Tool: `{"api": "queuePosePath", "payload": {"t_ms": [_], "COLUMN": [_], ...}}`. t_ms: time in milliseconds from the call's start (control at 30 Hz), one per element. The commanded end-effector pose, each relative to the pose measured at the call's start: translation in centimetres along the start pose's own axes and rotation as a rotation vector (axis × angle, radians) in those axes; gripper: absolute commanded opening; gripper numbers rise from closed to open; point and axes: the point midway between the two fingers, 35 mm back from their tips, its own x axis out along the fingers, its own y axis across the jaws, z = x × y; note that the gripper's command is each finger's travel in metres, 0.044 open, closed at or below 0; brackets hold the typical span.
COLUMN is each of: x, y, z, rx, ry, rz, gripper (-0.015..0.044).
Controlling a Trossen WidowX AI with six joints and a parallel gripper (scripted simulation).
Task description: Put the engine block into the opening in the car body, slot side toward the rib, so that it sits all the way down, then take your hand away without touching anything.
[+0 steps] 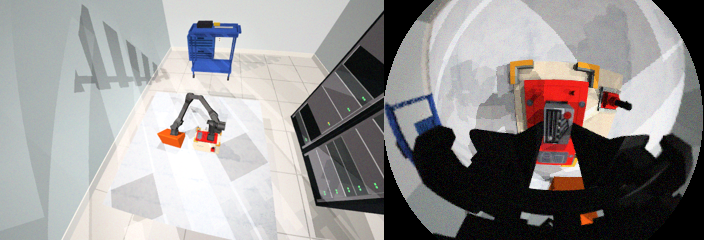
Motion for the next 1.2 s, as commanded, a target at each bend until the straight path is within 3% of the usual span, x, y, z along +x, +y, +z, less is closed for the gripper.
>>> {"api": "queuePosePath", "payload": {"t_ms": [0, 1167], "x": [0.12, 0.58], "y": [0.05, 0.07], "z": [-0.01, 0.00], "rx": [0.019, -0.005], "ry": [0.000, 0.000], "rz": [0.003, 0.004], "gripper": [0.0160, 0.0160]}}
